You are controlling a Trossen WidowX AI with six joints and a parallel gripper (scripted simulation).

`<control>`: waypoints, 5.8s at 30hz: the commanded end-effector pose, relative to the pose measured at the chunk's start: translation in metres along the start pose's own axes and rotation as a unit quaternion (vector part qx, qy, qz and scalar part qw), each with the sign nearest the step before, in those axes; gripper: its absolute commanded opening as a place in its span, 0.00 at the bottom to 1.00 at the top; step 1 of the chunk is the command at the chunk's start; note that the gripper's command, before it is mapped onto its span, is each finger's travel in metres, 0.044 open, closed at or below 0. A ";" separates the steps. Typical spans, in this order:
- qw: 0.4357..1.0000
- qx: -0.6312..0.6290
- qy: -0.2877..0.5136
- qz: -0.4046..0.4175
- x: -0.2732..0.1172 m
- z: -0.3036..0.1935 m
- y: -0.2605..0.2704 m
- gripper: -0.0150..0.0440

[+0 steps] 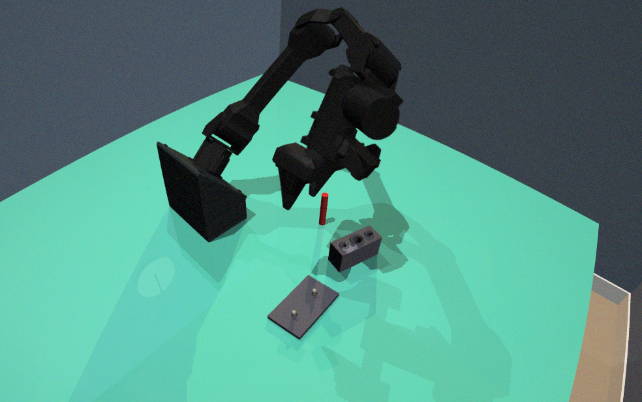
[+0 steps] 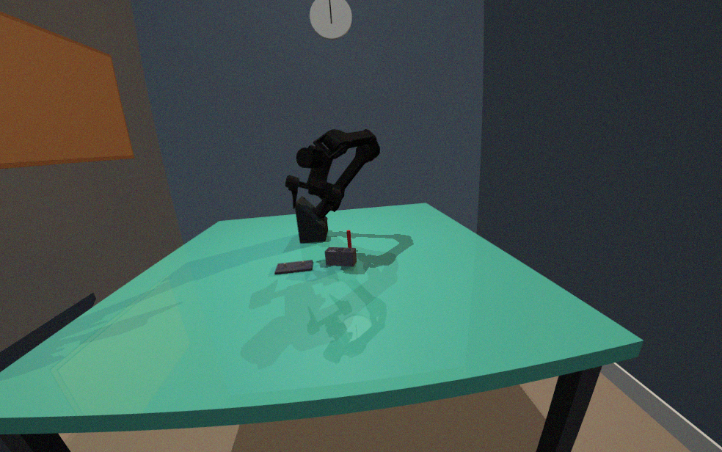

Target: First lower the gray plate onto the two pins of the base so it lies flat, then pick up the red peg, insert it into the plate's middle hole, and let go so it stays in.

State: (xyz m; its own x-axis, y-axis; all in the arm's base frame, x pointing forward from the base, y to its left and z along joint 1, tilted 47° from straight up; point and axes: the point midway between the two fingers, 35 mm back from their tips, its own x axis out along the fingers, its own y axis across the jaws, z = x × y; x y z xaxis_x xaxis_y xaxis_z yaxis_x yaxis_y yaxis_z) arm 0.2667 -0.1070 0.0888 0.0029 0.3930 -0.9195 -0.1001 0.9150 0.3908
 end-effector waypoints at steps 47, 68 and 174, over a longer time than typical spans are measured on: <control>0.838 -0.504 -0.166 0.129 0.059 0.086 0.113 1.00; 0.838 -0.504 -0.167 0.129 0.090 0.092 0.125 1.00; 0.806 -0.554 -0.172 0.117 0.023 0.083 0.046 0.25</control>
State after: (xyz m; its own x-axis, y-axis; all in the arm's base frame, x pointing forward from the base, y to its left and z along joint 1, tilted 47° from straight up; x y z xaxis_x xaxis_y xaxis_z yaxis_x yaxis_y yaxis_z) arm 0.3444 -0.0450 0.1008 0.1185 0.7217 -0.6819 -0.9592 0.2607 0.1091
